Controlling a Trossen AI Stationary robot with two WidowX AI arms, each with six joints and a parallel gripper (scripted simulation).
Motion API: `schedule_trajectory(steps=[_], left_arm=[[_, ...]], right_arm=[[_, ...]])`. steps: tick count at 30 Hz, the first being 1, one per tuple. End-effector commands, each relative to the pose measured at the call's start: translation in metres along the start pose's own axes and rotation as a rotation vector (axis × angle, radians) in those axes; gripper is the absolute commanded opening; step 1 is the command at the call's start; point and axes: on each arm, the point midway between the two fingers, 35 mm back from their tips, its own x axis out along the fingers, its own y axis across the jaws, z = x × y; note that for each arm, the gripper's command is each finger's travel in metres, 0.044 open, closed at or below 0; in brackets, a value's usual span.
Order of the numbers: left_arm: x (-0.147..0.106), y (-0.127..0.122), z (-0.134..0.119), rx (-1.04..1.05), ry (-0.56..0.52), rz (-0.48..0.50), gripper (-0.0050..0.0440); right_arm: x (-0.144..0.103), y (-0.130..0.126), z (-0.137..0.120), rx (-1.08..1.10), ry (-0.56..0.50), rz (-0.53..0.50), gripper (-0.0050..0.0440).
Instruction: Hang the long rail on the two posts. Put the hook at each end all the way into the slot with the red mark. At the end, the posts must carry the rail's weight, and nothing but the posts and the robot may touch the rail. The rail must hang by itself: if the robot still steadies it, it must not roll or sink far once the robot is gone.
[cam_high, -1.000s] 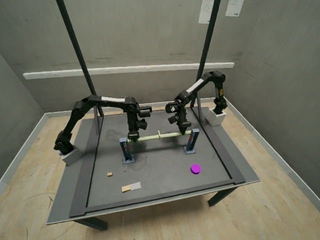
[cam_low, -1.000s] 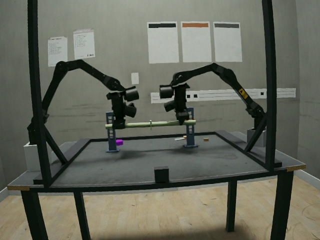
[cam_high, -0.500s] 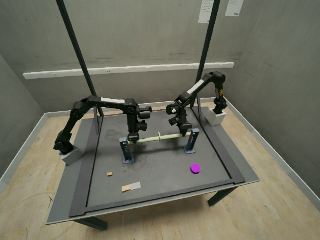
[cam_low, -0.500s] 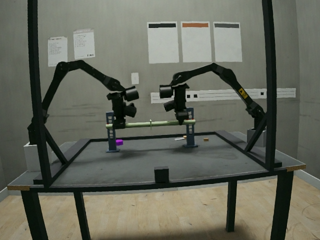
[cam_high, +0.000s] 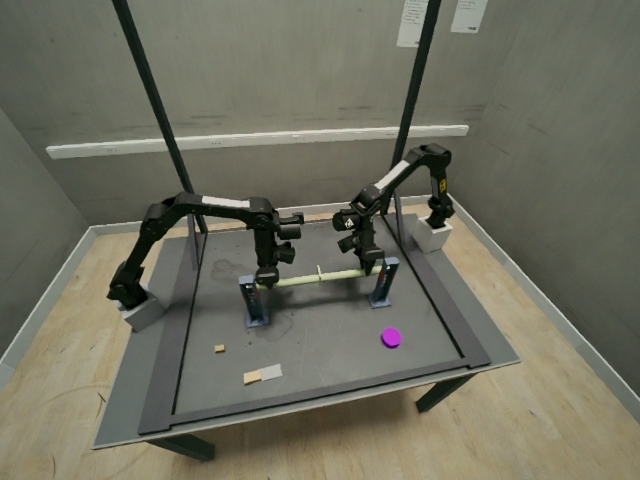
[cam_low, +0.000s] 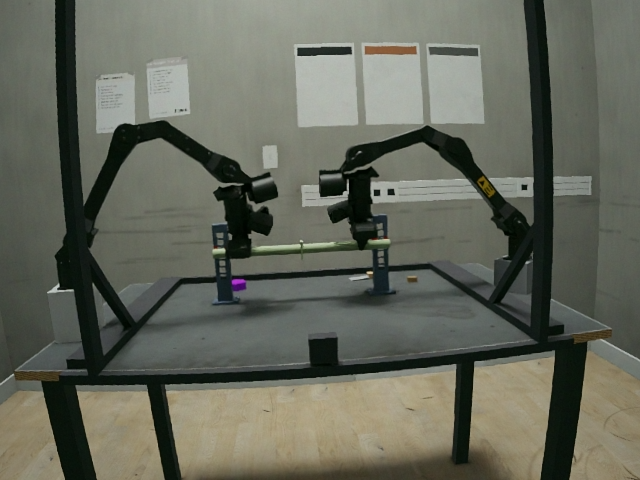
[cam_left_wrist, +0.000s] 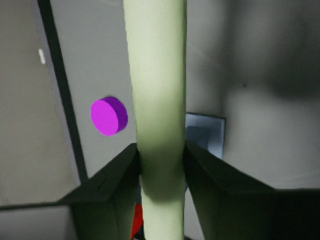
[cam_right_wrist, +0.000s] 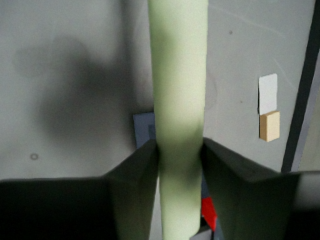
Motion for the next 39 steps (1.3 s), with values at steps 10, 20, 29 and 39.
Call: schedule_trajectory(steps=[10, 20, 29, 39], left_arm=[[-0.0018, 0.0051, 0.0055, -0.005, -0.025, 0.014, -0.005], [0.001, 0.0036, 0.0055, -0.005, -0.025, 0.014, -0.005], [0.001, 0.0036, 0.0055, -0.005, -0.025, 0.014, 0.012], [0.001, 0.0036, 0.0055, -0.005, -0.025, 0.014, 0.0312]], right_arm=[[-0.0112, -0.0117, -0.0005, 0.023, -0.04, -0.008, -0.005], [-0.0082, -0.0111, -0.0003, 0.023, -0.04, -0.008, -0.005], [-0.0082, -0.0111, -0.0003, 0.023, -0.04, -0.008, 0.012], [-0.0089, -0.0092, -0.0001, 0.023, -0.04, -0.008, 0.0312]])
